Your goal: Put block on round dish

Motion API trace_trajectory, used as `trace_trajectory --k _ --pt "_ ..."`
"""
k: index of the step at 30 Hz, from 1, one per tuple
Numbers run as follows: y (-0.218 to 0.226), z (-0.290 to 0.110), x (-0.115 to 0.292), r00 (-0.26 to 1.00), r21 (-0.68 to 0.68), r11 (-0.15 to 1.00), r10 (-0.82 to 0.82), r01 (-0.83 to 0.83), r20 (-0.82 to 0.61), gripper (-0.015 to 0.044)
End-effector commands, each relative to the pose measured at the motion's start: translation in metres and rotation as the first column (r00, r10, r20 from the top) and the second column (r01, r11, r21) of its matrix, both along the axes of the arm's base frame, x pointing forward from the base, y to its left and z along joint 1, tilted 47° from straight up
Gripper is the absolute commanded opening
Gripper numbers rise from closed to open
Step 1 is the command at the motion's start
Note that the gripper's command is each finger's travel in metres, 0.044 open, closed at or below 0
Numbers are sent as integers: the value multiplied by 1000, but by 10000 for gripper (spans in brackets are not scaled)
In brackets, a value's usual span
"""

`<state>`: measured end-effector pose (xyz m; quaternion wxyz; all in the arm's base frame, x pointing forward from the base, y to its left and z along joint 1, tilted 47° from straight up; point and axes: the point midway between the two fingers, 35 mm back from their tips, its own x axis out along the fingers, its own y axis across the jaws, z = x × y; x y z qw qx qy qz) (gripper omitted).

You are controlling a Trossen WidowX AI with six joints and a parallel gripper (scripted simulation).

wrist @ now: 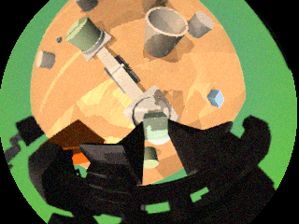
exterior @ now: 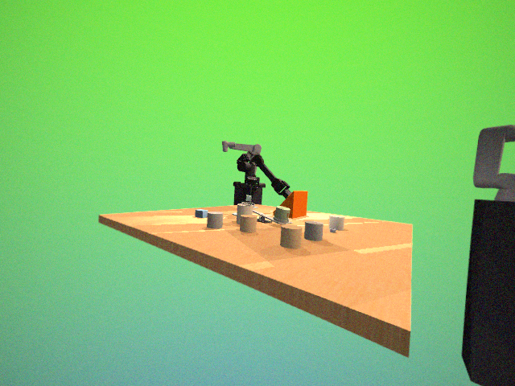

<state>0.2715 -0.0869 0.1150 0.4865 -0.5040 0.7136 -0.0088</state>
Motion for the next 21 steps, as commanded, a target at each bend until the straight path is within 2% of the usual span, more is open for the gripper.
trace_trajectory --k 1,11,21 --pt "17 13 2 1000 6 1000 1 -1 2 0" --pt "47 43 -1 1000 0 1000 0 0 0 0" --pt "12 43 -7 1000 28 1000 -2 2 -1 0"
